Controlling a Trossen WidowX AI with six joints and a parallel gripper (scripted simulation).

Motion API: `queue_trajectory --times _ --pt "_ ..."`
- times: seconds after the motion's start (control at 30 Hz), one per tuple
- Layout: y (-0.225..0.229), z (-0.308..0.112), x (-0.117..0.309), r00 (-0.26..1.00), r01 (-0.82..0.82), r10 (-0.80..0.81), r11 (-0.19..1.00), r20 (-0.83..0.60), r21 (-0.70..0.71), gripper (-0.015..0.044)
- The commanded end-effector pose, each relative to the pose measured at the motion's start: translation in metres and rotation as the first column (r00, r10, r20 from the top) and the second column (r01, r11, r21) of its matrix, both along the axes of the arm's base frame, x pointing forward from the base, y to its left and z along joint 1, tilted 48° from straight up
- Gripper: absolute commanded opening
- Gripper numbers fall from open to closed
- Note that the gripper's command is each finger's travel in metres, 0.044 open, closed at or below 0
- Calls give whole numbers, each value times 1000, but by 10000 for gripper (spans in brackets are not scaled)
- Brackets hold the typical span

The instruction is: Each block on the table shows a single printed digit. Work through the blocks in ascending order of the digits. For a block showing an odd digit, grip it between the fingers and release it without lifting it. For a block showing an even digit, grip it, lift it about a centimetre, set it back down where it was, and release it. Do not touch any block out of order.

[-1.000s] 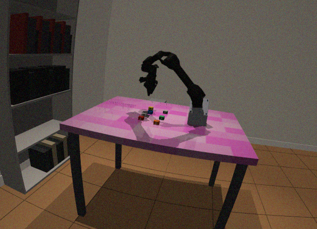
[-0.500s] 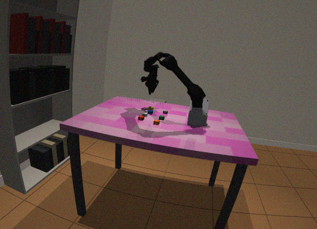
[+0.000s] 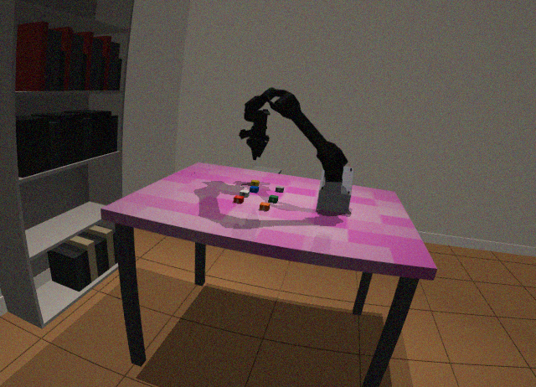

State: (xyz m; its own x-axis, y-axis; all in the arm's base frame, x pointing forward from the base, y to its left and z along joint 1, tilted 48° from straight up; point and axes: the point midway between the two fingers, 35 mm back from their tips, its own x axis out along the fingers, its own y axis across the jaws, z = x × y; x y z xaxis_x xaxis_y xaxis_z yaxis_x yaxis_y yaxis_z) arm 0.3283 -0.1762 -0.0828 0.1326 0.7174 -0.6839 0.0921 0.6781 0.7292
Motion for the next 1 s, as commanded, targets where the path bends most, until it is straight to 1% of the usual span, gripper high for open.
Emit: queue_trajectory --times 0.0,0.3,0.37,0.57,0.73,0.97 --pt "2 6 -27 1000 0 0 1000 -2 -8 400" --pt "37 22 -112 1000 0 0 1000 -8 -4 400" --pt "45 24 -124 1000 -1 1 1000 -8 -3 400" --pt "48 22 -125 1000 -1 1 1000 -8 -3 400" --pt "103 -29 -115 1000 -1 1 1000 -6 1 400" --pt "105 -31 -115 1000 -1 1 1000 -6 1 400"
